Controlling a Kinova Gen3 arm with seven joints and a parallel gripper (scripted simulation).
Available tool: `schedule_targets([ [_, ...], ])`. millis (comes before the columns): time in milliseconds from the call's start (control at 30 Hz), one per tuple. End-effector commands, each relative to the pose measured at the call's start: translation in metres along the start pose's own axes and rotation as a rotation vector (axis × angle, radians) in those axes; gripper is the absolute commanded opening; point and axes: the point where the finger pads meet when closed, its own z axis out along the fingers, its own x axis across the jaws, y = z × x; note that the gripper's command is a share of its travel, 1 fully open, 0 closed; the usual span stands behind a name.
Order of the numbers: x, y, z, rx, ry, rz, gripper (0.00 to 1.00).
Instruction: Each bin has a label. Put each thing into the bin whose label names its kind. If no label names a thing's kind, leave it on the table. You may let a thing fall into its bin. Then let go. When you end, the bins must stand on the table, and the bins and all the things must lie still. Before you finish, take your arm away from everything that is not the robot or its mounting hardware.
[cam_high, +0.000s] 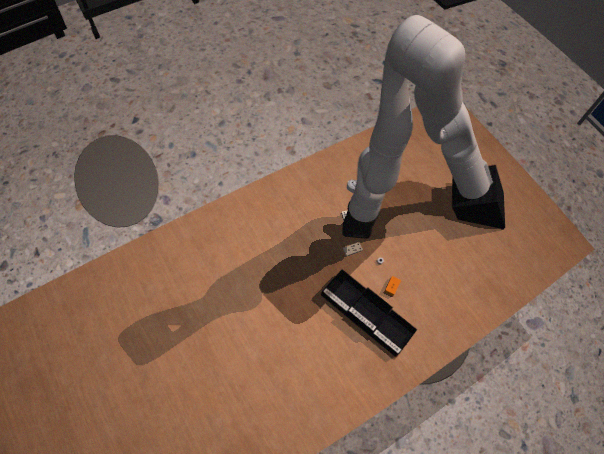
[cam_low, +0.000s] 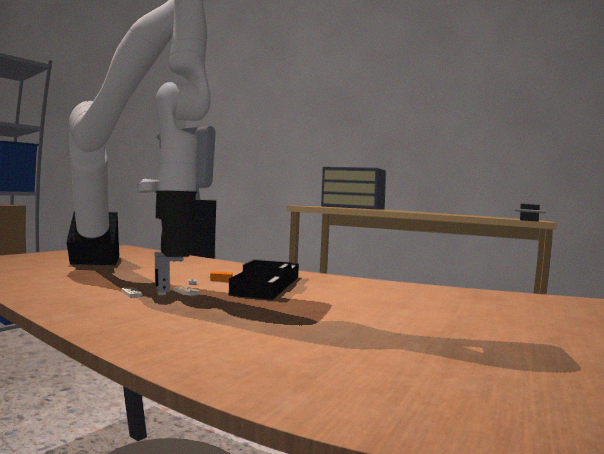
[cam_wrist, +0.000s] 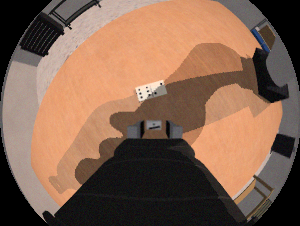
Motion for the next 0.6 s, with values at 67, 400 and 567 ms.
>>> schedule_targets([
  [67, -0.0040, -0.0047, 0.0056, 0.002, -0.005, 0.022, 0.79],
  [400, -0.0034, -0.0053, 0.0059, 0.004, -0.004, 0.021, 0.79],
  [567, -0.0027, -0.0043, 0.0055, 0.004, -0.002, 0.016, 0.49],
])
